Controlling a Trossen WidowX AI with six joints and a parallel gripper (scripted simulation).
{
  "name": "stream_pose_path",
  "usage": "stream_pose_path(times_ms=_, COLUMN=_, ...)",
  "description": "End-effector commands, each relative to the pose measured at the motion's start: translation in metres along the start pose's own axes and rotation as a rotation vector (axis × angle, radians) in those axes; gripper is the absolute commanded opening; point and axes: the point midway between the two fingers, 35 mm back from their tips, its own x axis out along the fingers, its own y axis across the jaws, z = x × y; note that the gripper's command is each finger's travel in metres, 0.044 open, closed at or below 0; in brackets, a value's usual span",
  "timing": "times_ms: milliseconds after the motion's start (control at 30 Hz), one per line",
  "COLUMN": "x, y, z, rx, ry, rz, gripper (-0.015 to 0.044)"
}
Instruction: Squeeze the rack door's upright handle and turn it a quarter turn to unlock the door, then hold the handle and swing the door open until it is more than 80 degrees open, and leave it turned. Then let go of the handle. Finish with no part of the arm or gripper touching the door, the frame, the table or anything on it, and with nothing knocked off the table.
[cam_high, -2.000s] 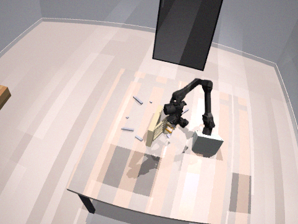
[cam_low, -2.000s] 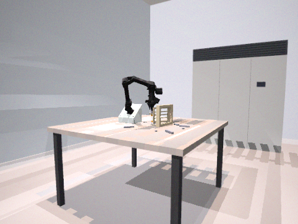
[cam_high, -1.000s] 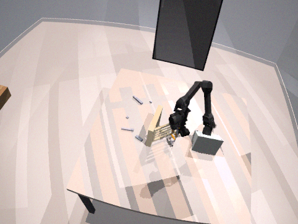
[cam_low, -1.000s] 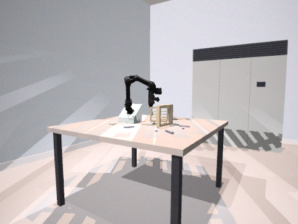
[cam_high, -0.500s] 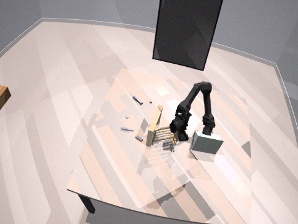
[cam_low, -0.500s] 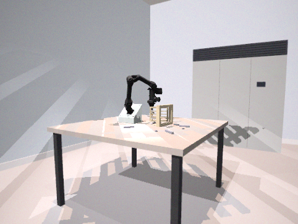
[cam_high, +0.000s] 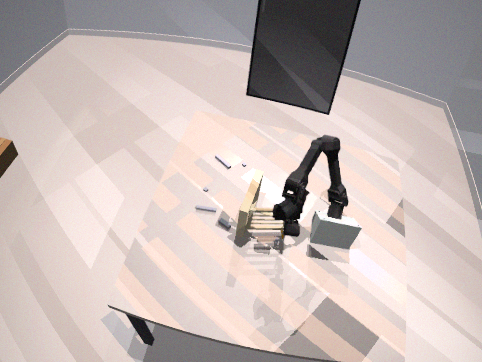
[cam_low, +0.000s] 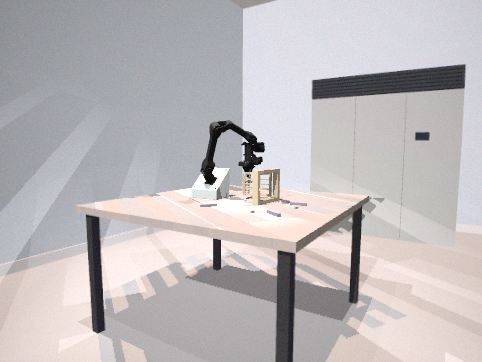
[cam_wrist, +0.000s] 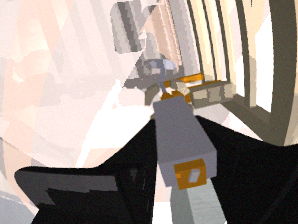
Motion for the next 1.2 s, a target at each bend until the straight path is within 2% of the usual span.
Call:
stream_pose_path(times_ms=0, x=-0.001, y=0.011, z=0.003, rx=0.081, ry=0.001, rz=0.006, gripper=0.0017)
stream_pose_path(times_ms=633, x=-0.001, y=0.056, z=0.020, rx=0.362, ry=0.002, rz=0.008, gripper=0.0017)
stream_pose_path(times_ms=1100, x=-0.001, y=0.057, z=0.020, rx=0.370, ry=0.002, rz=0.008, gripper=0.0017)
stream_pose_path(times_ms=1167, x=-0.001, y=0.057, z=0.020, rx=0.370, ry=0.002, rz=0.008, gripper=0.0069)
